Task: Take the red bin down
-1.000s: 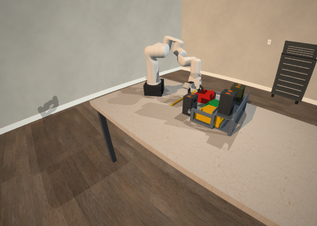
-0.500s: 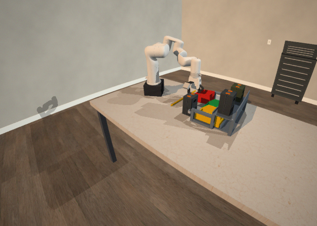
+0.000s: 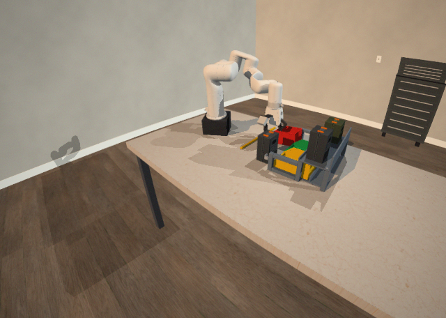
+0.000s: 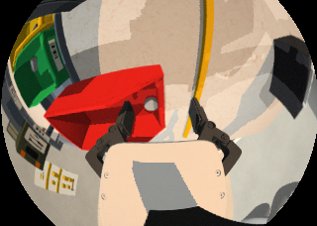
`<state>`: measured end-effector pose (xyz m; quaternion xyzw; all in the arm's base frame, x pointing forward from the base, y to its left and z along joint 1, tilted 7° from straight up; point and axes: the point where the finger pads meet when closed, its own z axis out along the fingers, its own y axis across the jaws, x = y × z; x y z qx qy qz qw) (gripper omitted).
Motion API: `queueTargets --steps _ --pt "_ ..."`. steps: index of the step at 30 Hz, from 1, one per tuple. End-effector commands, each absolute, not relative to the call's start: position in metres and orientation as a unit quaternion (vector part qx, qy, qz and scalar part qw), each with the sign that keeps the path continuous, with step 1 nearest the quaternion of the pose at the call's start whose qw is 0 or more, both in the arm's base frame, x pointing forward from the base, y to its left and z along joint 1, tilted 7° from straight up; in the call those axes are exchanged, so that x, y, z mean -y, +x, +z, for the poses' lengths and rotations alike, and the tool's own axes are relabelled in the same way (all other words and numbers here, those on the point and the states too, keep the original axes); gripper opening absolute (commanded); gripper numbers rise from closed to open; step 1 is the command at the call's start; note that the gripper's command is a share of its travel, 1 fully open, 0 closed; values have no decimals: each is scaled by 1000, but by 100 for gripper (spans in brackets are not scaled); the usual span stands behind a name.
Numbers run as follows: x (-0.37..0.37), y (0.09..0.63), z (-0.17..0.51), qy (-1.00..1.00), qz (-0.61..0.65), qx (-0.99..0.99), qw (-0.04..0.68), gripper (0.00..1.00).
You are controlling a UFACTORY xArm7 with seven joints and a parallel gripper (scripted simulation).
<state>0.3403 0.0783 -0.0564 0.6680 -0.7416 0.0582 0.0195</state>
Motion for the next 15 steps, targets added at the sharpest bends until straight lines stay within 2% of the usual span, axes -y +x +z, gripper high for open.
queueTargets --steps 1,11,15 --pt "-79 341 -55 668 59 742 18 100" --pt "-79 341 -55 668 59 742 18 100" --pt "-84 339 -12 668 59 742 18 100"
